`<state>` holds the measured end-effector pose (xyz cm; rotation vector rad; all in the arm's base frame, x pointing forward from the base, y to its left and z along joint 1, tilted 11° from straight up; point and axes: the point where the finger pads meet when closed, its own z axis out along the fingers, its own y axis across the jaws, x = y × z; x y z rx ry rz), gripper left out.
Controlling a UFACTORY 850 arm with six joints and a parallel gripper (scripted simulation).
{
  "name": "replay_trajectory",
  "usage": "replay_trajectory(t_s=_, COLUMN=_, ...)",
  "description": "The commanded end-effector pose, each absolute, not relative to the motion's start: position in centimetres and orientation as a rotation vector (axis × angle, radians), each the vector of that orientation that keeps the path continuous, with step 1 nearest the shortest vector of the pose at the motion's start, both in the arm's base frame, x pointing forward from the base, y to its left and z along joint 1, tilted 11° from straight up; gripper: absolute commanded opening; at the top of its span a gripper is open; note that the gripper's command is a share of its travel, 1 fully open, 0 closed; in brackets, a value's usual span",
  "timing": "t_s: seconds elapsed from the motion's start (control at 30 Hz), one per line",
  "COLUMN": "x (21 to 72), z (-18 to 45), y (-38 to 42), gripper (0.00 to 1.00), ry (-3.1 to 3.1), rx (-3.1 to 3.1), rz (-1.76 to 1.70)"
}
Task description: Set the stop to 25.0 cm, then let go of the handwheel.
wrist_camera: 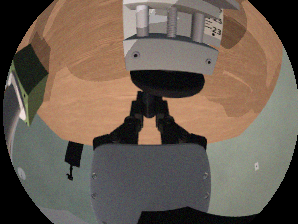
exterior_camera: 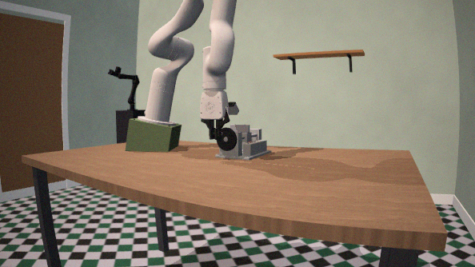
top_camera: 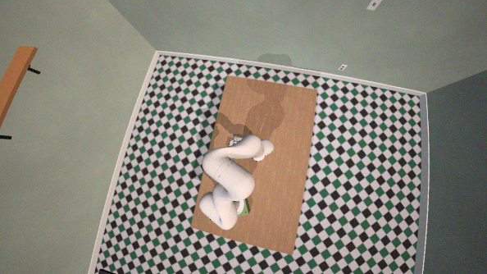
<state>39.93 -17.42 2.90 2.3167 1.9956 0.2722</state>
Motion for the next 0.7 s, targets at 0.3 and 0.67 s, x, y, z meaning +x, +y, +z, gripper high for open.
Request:
replay_trajectory(t_s=0.3, x=40.9, z=3.8, y=-17.7, gripper=0.06, ry=2.000, rx=2.321, rz=0.275)
replay_trajectory(t_s=0.67, x=42.1, z=4.2, y=-17.9, gripper=0.06, ry=2.000, rx=2.321, rz=0.275)
